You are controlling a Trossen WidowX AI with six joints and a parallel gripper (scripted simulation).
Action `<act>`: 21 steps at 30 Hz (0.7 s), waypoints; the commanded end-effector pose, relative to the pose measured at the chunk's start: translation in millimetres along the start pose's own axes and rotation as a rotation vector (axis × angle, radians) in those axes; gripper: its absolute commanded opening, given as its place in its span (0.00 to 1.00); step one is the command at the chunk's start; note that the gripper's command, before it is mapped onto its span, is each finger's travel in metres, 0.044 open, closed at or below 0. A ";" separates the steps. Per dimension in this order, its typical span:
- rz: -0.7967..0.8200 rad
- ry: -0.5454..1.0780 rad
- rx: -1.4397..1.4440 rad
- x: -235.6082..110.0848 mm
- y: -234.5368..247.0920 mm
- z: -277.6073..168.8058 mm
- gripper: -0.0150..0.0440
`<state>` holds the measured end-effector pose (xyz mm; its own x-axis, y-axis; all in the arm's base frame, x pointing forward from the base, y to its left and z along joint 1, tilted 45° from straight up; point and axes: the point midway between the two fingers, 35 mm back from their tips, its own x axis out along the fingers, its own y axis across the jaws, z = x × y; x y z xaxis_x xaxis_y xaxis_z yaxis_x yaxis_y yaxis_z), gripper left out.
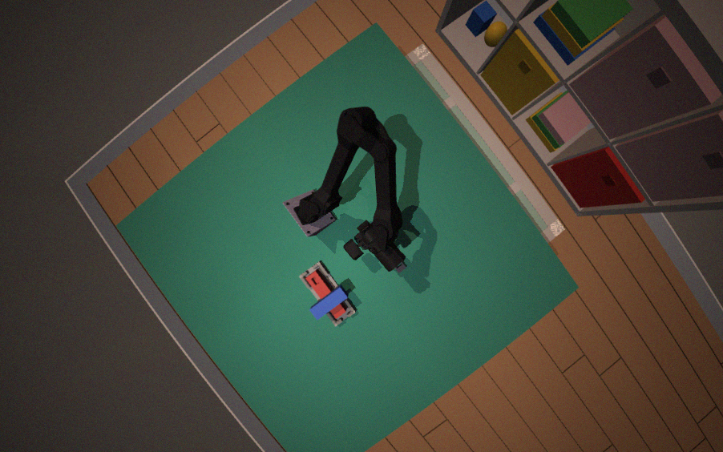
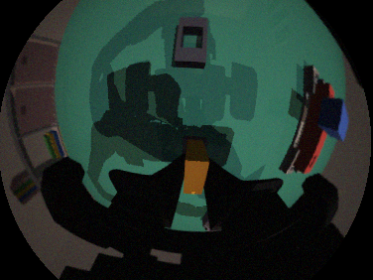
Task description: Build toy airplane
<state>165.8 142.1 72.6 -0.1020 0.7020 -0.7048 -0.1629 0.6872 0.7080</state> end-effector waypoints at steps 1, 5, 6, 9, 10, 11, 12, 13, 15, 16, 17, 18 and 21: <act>-0.008 0.007 -0.008 -4.5 -0.3 1.1 0.25; -0.016 0.017 -0.018 -11.3 -0.3 2.2 0.25; -0.018 0.016 -0.015 -13.2 -0.6 2.7 0.25; -0.022 0.012 -0.004 -22.1 -1.8 4.7 0.25; -0.024 0.010 -0.001 -25.1 -2.1 5.2 0.25; -0.025 0.009 0.003 -28.2 -2.5 5.8 0.25; -0.027 0.007 0.007 -31.2 -2.8 6.3 0.25; -0.028 0.006 0.010 -34.3 -3.2 6.7 0.25; -0.030 0.003 0.018 -40.5 -3.7 7.4 0.25; -0.031 0.002 0.021 -43.6 -4.0 7.7 0.25; -0.032 0.001 0.025 -46.7 -4.2 7.9 0.25; -0.032 0.000 0.029 -49.8 -4.4 8.1 0.25; -0.034 -0.004 0.040 -59.3 -4.9 8.4 0.25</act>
<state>179.6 106.7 105.3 -0.0935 0.6840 -0.7234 -0.1372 0.7108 0.6899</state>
